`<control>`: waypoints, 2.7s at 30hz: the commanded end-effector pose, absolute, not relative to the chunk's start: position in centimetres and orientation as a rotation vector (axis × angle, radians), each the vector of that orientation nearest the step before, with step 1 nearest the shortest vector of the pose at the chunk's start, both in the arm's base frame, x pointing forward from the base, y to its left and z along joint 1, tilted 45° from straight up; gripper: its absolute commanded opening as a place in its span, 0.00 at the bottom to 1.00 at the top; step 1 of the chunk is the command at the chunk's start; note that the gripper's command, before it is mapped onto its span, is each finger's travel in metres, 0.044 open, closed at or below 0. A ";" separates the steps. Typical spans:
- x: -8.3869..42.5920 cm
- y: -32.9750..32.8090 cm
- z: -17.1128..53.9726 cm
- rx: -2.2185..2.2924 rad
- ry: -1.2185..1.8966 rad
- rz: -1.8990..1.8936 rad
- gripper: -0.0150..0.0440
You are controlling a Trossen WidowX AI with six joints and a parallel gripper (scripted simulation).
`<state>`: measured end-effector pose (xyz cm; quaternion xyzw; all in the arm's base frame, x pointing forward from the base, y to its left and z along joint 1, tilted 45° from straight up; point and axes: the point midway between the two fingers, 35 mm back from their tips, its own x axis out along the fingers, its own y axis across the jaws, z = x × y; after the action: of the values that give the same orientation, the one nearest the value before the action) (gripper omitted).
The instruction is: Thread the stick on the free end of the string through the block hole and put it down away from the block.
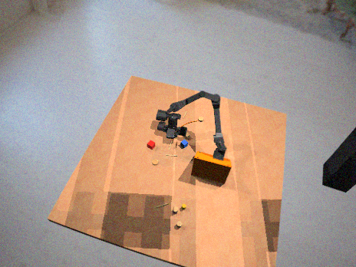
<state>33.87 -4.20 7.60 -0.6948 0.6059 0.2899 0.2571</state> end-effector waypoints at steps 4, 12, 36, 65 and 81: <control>33.9 -4.2 7.7 -1.892 1.646 0.789 0.46; 33.9 -4.3 7.6 -1.892 1.646 0.789 0.46; 34.4 -7.0 4.8 -1.892 1.646 0.789 0.46; 34.4 -8.3 3.6 -1.885 1.648 0.786 0.25; 34.4 -6.8 5.0 -1.883 1.646 0.788 0.25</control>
<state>34.25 -7.20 4.61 -0.6933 0.6076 0.2926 0.2541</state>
